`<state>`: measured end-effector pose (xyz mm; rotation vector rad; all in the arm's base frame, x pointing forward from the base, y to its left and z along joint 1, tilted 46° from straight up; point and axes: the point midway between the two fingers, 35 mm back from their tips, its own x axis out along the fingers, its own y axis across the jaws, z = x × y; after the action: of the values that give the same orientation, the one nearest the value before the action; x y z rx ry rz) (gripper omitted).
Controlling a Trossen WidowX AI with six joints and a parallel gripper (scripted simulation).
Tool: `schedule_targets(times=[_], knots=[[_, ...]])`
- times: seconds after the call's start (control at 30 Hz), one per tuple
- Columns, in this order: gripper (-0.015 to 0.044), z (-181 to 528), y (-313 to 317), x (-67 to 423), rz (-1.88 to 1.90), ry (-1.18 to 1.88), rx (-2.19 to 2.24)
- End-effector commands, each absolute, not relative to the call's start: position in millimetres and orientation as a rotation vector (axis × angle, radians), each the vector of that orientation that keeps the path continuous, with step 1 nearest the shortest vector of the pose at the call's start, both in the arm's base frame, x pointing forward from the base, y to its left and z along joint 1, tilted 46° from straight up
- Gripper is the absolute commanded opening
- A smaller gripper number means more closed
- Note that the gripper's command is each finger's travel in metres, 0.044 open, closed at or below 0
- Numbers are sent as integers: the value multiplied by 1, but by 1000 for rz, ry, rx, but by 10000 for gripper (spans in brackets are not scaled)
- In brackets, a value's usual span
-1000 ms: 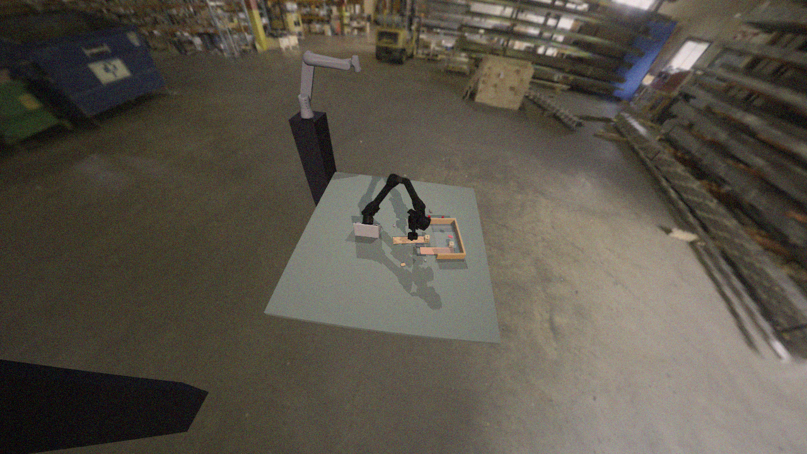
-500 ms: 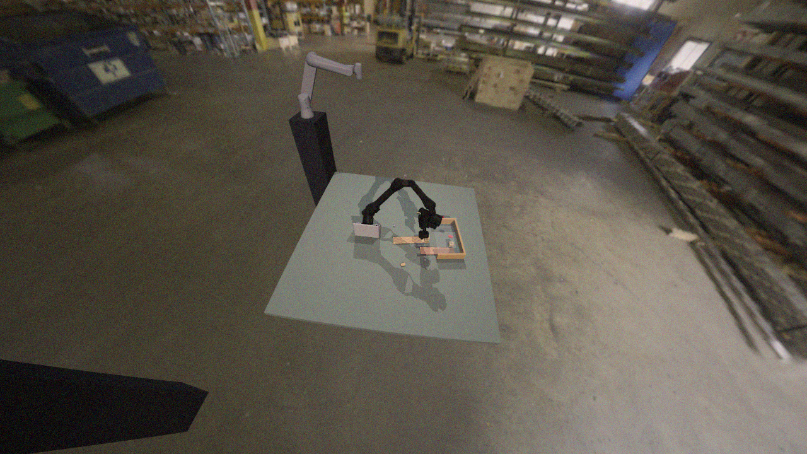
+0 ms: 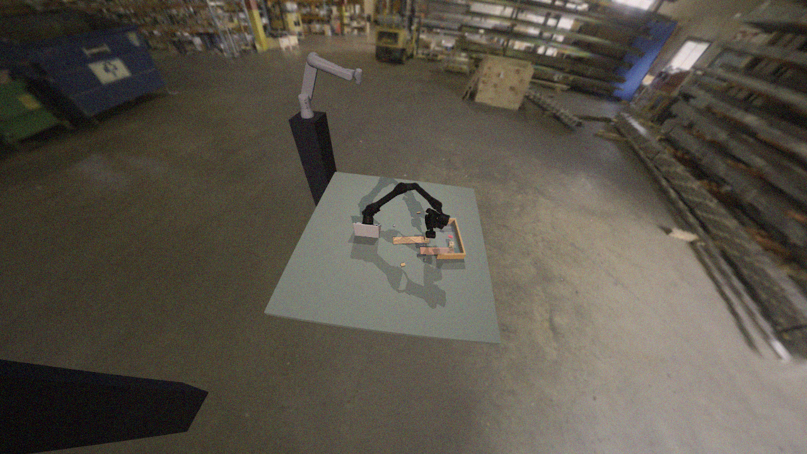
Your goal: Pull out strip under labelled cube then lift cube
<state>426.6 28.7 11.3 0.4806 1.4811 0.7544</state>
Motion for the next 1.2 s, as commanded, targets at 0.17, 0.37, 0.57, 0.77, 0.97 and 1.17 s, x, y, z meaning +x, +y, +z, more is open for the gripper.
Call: schedule_targets(times=[0.17, 0.37, 0.57, 0.77, 0.97, 1.17], knots=[[250, -2, 40, 427, 755, 1489, 488], [250, -9, 47, 426, 756, 1489, 488], [250, -16, 54, 425, 756, 1488, 489], [250, -22, 61, 424, 757, 1488, 489], [250, -28, 68, 422, 757, 1488, 490], [171, -26, 66, 423, 756, 1486, 485]])
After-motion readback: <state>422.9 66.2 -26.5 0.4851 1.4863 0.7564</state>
